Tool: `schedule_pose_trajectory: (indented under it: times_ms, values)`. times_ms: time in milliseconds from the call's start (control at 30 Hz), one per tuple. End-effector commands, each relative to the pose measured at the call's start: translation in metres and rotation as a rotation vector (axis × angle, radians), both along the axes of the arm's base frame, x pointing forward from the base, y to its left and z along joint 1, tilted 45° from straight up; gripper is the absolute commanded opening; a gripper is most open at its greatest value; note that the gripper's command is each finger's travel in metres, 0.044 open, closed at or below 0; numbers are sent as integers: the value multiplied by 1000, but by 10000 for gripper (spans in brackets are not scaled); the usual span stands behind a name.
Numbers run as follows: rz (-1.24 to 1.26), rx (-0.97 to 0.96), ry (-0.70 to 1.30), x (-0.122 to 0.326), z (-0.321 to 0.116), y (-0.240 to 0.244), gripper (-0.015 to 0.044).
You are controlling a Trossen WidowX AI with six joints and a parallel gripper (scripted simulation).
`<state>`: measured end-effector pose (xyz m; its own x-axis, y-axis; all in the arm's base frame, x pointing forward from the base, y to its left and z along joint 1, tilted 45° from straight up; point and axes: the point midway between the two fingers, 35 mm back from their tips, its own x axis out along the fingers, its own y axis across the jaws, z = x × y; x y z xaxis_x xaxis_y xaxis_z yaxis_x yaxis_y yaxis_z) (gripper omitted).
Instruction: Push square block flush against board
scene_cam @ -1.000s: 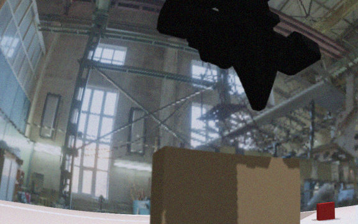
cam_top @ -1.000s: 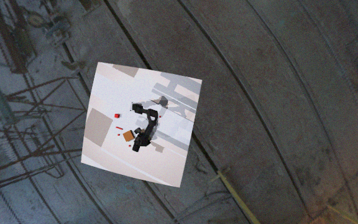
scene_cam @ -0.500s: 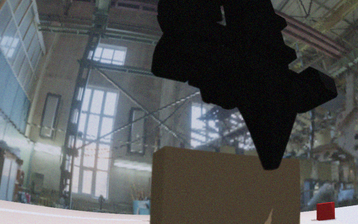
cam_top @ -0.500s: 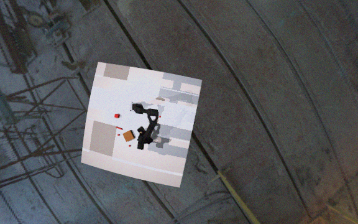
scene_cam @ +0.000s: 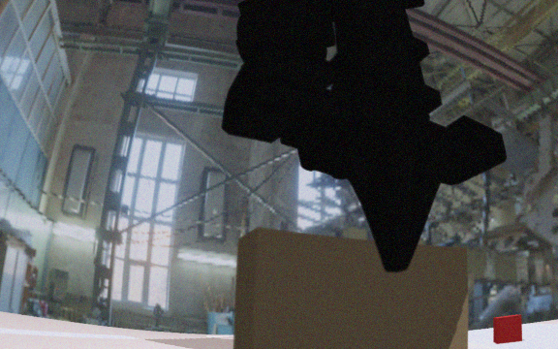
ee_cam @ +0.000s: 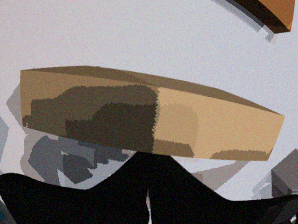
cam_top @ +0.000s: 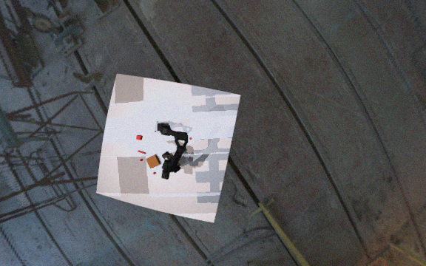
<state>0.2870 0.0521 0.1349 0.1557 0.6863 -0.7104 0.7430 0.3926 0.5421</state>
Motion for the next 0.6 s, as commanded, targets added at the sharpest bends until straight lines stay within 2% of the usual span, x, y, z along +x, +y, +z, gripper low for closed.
schedule_pose_trajectory:
  times_ms: [0,567]
  values:
    - [5,2,-5,5,-3,-3,0]
    - [5,1,-6,23,-15,-20,0]
